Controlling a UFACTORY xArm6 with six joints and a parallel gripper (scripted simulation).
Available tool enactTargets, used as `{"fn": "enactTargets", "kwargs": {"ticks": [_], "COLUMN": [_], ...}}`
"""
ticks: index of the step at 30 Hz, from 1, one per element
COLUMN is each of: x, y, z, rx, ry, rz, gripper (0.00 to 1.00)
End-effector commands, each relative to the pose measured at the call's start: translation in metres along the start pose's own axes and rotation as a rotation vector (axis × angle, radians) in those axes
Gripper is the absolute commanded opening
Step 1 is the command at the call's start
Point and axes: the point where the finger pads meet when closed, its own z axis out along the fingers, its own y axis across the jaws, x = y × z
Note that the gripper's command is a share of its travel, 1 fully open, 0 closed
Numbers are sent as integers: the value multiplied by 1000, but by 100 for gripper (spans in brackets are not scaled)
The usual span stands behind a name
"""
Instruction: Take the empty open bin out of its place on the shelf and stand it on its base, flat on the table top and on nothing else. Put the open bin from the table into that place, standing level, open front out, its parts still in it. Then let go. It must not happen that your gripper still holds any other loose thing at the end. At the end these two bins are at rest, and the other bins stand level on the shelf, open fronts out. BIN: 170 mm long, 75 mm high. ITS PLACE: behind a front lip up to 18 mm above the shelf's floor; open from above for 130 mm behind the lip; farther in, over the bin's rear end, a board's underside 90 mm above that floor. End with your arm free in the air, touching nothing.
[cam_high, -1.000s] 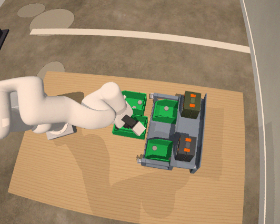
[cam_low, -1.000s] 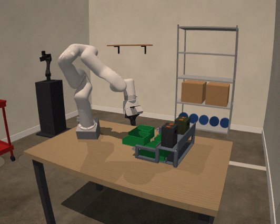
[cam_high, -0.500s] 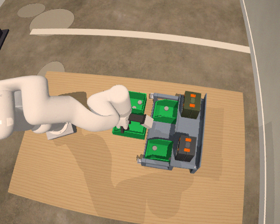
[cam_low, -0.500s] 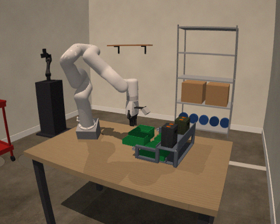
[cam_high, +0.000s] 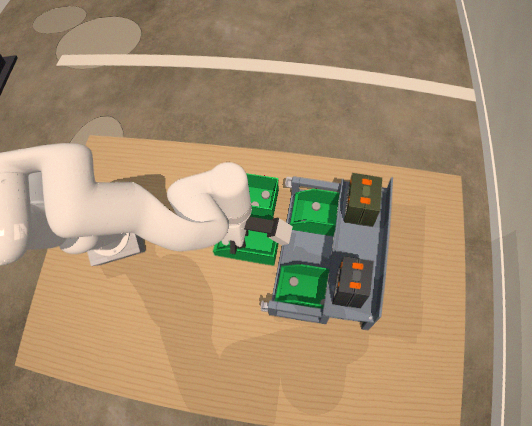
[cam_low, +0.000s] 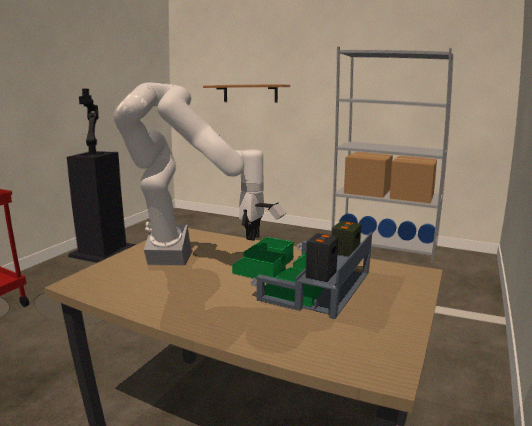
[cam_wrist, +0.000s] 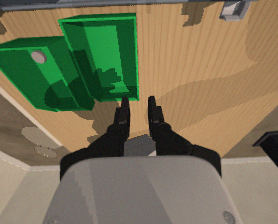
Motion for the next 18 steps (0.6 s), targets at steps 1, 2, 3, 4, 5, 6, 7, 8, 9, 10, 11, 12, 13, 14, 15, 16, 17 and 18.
{"fn": "enactTargets", "kwargs": {"ticks": [1,2,3,4,5,6,7,8,9,10,11,12,13,14,15,16,17,18], "x": [1,1,1,1,1,1,1,1,1,1,1,1,1,1,1,1,1,1], "y": [0,0,0,0,0,0,0,0,0,0,0,0,0,0,0,0,0,0], "z": [-1,-1,-1,-1,-1,-1,-1,-1,-1,-1,-1,-1,-1,-1,0,0,1,1], "rx": [1,1,1,1,1,1,1,1,1,1,1,1,1,1,1,1,0,0], "ry": [3,3,3,3,3,3,3,3,3,3,3,3,3,2,2,2,1,1], "rz": [1,1,1,1,1,1,1,1,1,1,1,1,1,1,1,1,1,1], "gripper": [26,26,26,26,26,26,26,26,26,26,26,26,26,26,26,26,26,26]}}
